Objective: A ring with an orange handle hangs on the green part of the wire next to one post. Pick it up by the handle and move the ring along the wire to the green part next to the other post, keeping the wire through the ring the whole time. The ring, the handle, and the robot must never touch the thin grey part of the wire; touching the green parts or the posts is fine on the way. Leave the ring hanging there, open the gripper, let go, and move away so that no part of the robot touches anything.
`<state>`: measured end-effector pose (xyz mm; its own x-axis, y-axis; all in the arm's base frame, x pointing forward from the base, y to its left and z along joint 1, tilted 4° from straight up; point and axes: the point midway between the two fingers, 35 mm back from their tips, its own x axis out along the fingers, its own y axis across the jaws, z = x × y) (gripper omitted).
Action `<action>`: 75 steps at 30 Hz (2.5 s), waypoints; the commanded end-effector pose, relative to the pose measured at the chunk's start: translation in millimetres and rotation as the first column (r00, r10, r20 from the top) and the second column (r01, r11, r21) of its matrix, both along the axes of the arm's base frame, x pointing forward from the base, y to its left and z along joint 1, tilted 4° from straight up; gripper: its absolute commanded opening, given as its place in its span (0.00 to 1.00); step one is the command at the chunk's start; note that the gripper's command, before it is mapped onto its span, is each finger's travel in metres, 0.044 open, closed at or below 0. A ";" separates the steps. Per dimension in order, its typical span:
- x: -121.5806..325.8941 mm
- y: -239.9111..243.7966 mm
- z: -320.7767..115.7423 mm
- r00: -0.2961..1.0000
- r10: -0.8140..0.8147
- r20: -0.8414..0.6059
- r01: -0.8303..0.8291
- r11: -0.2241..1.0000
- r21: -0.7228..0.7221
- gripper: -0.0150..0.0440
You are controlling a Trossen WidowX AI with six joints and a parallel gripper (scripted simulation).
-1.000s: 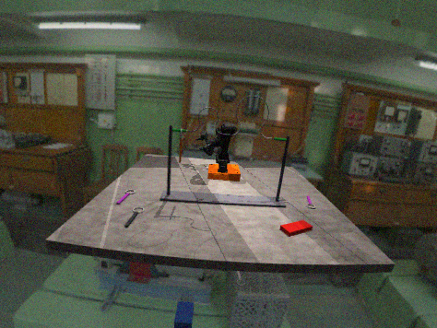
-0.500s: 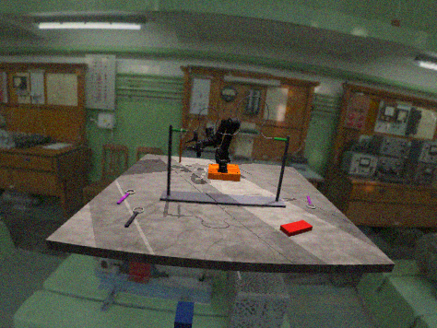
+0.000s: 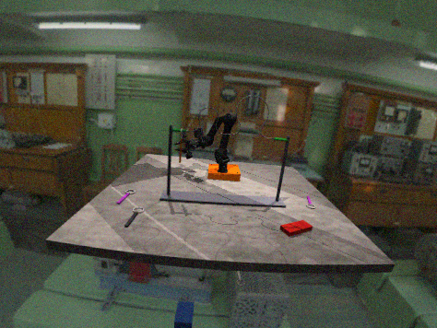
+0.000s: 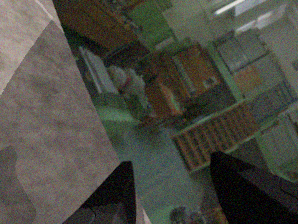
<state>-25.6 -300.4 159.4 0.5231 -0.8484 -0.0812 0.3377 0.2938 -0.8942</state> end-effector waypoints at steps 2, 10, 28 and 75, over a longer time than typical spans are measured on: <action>43.0 -9.6 1.1 0.977 0.157 0.144 -0.168 0.983 0.067 0.53; 116.1 -11.3 -1.2 0.862 0.355 0.361 -0.438 0.881 0.178 0.53; 269.4 59.4 -19.7 0.505 0.473 0.722 -0.861 0.333 0.383 0.53; 370.7 86.1 30.2 0.463 0.457 0.759 -0.886 0.236 0.398 0.53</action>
<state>339.7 -213.9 189.6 0.9934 0.1131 0.0177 -0.1110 0.9897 -0.0905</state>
